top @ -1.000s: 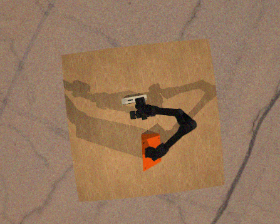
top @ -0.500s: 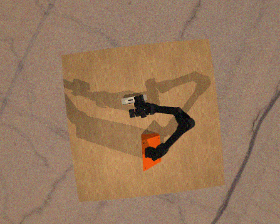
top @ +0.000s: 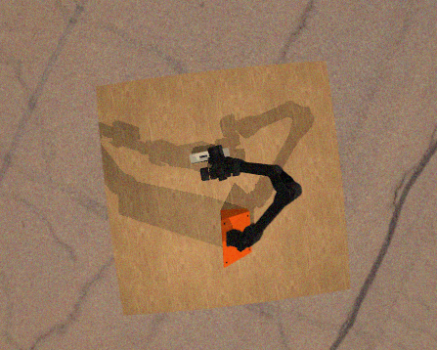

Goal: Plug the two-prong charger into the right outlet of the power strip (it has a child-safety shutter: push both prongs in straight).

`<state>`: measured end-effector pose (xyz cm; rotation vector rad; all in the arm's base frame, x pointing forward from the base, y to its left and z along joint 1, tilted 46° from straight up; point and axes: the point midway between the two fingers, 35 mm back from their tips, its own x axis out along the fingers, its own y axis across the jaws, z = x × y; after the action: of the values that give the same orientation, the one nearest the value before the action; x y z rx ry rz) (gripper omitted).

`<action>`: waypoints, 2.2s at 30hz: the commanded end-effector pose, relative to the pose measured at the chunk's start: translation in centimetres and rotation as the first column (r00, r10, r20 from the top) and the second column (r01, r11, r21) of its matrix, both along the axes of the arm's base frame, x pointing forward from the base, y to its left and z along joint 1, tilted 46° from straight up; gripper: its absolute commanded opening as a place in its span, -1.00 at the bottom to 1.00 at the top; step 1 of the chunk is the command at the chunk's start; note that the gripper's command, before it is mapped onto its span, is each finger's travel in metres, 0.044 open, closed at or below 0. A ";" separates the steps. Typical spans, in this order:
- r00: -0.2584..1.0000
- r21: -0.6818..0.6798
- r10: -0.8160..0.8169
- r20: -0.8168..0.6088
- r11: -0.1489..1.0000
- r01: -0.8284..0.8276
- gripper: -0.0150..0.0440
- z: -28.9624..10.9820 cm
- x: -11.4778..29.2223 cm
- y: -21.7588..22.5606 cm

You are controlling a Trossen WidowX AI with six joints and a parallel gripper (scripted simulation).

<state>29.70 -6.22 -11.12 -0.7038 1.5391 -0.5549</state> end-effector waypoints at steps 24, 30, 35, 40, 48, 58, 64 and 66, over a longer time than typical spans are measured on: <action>1.000 -0.008 0.016 -0.013 1.000 -0.016 -0.49 -0.7 2.4 0.5; 1.000 -0.008 0.016 -0.013 1.000 -0.016 -0.49 -0.7 2.4 0.5; 1.000 -0.008 0.016 -0.013 1.000 -0.016 -0.49 -0.7 2.5 0.5; 1.000 -0.008 0.016 -0.013 1.000 -0.016 -0.49 -0.7 2.7 0.5; 1.000 -0.008 0.016 -0.013 1.000 -0.016 -0.49 -0.6 2.8 0.6; 1.000 -0.008 0.016 -0.013 1.000 -0.016 -0.49 -0.6 3.0 0.6; 1.000 -0.008 0.016 -0.013 1.000 -0.016 -0.49 -0.7 3.2 0.6; 1.000 -0.008 0.016 -0.013 1.000 -0.016 -0.49 -0.7 3.2 0.6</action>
<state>32.77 -5.62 -11.82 -0.7153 1.5438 -0.5468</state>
